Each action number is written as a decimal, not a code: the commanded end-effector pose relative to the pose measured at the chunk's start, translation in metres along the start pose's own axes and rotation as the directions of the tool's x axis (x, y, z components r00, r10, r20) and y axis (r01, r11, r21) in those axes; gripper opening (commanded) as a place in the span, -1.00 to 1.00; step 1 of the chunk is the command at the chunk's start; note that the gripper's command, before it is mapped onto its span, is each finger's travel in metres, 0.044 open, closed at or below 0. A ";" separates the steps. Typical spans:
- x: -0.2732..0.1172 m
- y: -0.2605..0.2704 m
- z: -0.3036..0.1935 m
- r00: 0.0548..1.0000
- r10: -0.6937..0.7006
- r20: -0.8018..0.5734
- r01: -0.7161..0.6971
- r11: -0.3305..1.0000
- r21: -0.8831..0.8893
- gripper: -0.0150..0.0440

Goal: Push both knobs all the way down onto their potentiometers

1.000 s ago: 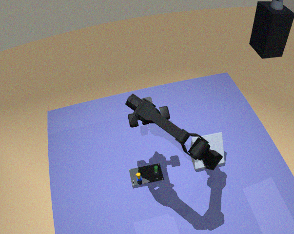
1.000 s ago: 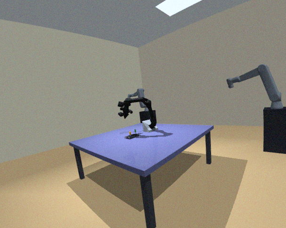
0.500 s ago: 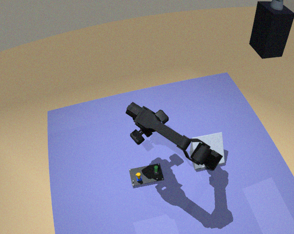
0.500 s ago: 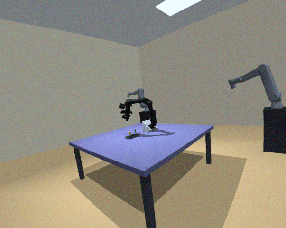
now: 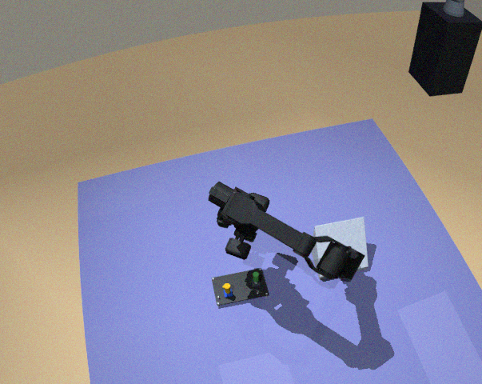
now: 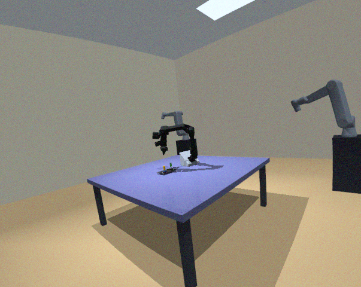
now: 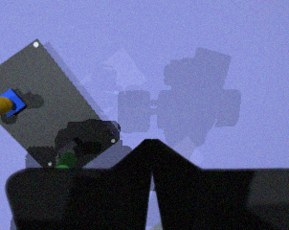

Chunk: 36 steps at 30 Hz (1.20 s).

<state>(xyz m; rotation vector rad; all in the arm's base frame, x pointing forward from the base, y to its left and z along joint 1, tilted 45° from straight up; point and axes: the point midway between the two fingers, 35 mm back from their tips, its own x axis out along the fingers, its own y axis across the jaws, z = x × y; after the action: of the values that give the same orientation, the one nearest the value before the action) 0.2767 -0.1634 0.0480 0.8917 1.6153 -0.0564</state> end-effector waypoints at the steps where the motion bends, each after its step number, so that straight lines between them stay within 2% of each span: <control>1: 0.001 0.010 -0.007 0.999 0.034 -0.012 -0.035 0.994 -0.106 -0.49; 10: 0.004 0.038 -0.025 0.992 0.117 -0.054 -0.129 0.914 -0.384 -0.49; 21: 0.007 0.068 -0.048 0.971 0.214 -0.105 -0.228 0.713 -0.663 -0.49; 36: 0.029 0.075 -0.052 0.970 0.220 -0.108 -0.234 0.698 -0.677 -0.49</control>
<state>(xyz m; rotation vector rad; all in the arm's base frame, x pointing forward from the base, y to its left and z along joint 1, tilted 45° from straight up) 0.2770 -0.0710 0.0701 0.4806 1.3651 0.7019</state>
